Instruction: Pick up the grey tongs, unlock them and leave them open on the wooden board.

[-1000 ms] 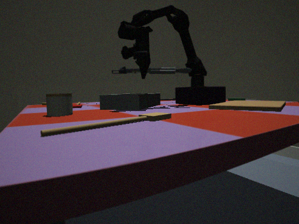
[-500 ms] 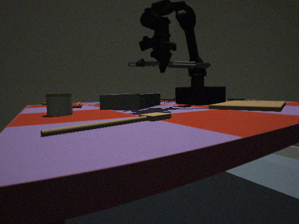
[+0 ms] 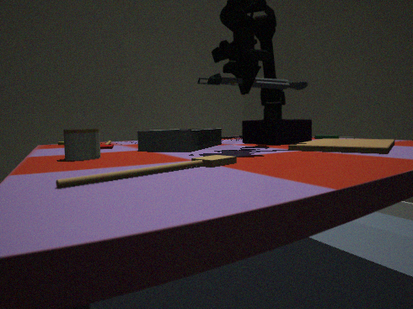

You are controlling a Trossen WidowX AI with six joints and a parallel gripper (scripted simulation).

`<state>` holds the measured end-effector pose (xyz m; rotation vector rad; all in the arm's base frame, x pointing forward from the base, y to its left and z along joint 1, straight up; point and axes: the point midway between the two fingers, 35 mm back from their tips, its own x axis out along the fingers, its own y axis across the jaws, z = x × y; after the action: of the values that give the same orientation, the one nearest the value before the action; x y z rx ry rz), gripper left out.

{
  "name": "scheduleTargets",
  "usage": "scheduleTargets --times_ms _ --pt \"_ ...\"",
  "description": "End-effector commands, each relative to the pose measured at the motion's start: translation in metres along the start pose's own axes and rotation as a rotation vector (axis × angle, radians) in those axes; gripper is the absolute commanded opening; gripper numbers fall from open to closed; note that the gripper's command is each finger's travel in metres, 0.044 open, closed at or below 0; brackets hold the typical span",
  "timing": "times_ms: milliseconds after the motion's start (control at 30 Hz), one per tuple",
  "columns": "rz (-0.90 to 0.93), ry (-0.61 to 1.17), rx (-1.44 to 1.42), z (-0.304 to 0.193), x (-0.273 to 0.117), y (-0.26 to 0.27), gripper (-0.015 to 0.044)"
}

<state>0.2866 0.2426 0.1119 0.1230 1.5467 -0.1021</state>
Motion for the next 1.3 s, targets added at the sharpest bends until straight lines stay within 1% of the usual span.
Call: scheduleTargets --times_ms 0,667,1267 --pt "0.009 -0.001 -0.021 -0.010 -0.004 0.007 -0.0150" --pt "0.017 0.006 -0.280 -0.122 -0.005 0.062 -0.0150" --pt "0.021 0.016 -0.510 -0.232 -0.007 0.076 -0.0150"
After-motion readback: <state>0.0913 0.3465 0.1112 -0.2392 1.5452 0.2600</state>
